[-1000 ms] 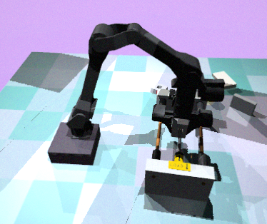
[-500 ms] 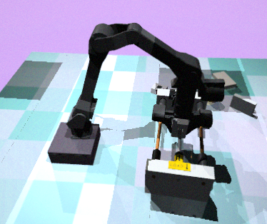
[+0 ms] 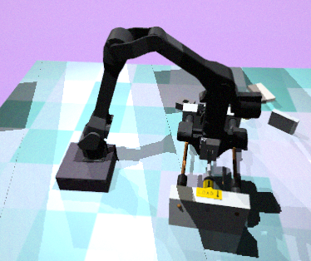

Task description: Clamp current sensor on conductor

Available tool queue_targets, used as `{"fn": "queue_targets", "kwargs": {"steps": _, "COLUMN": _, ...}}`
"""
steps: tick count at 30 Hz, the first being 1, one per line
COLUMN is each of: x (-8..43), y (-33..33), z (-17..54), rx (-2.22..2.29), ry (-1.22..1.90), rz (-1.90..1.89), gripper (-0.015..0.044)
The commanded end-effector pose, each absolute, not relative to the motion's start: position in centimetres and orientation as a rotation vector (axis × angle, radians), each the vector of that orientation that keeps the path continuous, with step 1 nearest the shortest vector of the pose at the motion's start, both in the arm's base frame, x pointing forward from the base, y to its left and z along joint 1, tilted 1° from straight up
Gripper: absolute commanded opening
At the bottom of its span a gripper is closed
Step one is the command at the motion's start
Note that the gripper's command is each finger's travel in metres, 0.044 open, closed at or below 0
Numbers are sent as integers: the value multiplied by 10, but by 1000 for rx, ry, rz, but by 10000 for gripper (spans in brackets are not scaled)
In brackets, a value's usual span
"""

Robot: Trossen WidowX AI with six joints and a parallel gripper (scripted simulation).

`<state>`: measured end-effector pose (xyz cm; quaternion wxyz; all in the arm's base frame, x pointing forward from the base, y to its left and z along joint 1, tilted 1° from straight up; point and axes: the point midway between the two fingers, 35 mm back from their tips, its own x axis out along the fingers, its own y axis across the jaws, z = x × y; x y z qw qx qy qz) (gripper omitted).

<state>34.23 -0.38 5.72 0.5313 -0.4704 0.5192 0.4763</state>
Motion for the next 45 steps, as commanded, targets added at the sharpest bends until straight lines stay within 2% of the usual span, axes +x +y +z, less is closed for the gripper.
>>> {"fn": "queue_targets", "kwargs": {"steps": 1, "x": 342, "y": -4, "z": 57, "rx": -1122, "ry": 1239, "rz": 1136, "gripper": 0}}
{"fn": "queue_targets", "kwargs": {"steps": 9, "x": 342, "y": -4, "z": 57, "rx": -1122, "ry": 1239, "rz": 1136, "gripper": 0}}
{"fn": "queue_targets", "kwargs": {"steps": 26, "x": 342, "y": -4, "z": 58, "rx": -1128, "ry": 1232, "rz": 1129, "gripper": 440}}
{"fn": "queue_targets", "kwargs": {"steps": 30, "x": 342, "y": -4, "z": 58, "rx": -1123, "ry": 1238, "rz": 1136, "gripper": 335}}
{"fn": "queue_targets", "kwargs": {"steps": 45, "x": 342, "y": -4, "z": 58, "rx": -1123, "ry": 1238, "rz": 1136, "gripper": 231}}
